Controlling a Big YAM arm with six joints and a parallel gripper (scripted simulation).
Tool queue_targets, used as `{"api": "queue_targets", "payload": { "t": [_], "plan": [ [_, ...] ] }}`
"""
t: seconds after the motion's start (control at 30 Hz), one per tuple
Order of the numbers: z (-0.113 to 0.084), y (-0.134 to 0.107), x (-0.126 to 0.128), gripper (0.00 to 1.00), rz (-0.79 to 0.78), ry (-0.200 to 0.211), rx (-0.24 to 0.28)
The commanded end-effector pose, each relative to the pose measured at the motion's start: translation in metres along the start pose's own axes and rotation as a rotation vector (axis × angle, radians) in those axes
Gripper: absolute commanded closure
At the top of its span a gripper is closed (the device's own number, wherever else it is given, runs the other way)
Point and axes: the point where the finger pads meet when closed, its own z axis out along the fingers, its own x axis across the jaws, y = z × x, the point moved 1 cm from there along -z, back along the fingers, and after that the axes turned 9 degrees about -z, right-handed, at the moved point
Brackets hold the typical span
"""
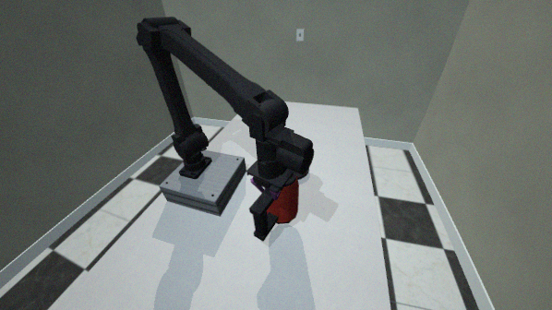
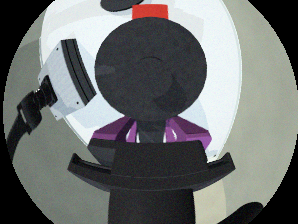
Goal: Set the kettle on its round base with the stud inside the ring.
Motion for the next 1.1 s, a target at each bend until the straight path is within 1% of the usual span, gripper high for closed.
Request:
{"api": "queue_targets", "payload": {
  "t": [0.0, 0.77, 1.0, 1.07],
  "plan": [
    [-0.027, -0.005, -0.011, 1.0, 0.002, -0.069, 0.011],
    [-0.026, -0.003, -0.01, 1.0, 0.002, -0.067, 0.01],
    [-0.018, 0.007, -0.003, 1.0, -0.001, -0.046, 0.004],
    [-0.018, 0.008, -0.004, 1.0, -0.001, -0.048, 0.005]
  ]
}}
